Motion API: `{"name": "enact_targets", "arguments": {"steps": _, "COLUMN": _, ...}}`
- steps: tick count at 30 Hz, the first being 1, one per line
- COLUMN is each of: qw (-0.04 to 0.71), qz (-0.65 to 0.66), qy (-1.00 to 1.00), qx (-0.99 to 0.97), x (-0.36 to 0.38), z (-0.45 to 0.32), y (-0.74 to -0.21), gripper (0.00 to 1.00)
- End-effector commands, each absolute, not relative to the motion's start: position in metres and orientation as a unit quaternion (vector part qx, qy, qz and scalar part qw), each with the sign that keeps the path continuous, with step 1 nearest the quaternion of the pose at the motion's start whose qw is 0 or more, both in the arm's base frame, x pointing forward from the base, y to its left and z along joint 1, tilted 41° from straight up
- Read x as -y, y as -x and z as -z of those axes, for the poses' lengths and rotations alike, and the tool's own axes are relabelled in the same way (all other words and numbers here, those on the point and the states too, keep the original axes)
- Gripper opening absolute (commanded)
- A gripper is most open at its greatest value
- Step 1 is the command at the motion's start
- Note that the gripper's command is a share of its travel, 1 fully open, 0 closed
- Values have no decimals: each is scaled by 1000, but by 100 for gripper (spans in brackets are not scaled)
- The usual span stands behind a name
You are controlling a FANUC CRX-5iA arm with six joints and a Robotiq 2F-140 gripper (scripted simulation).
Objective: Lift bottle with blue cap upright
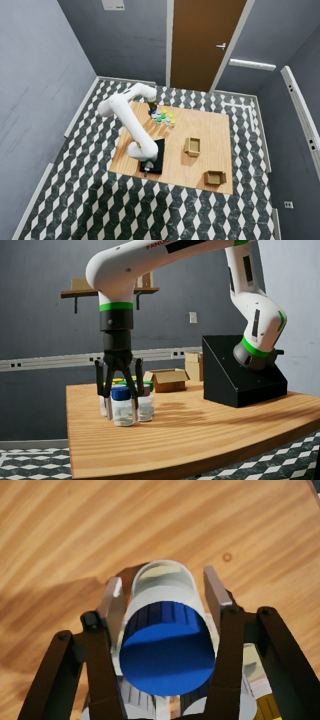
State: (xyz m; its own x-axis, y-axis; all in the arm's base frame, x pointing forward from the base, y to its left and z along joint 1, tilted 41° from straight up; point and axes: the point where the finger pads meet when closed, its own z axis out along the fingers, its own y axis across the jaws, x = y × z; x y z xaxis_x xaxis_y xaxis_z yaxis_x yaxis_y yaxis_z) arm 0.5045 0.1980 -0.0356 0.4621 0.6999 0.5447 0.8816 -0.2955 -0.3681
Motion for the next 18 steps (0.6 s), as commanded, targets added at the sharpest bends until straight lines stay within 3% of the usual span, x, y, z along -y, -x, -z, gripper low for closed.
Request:
{"name": "enact_targets", "arguments": {"steps": 1, "qw": 321, "qz": 142, "qy": 792, "qx": 499, "x": -195, "z": 37, "y": -504, "gripper": 51}}
{"name": "enact_targets", "arguments": {"steps": 18, "qw": 321, "qz": 142, "qy": 792, "qx": 499, "x": -183, "z": 30, "y": -503, "gripper": 51}}
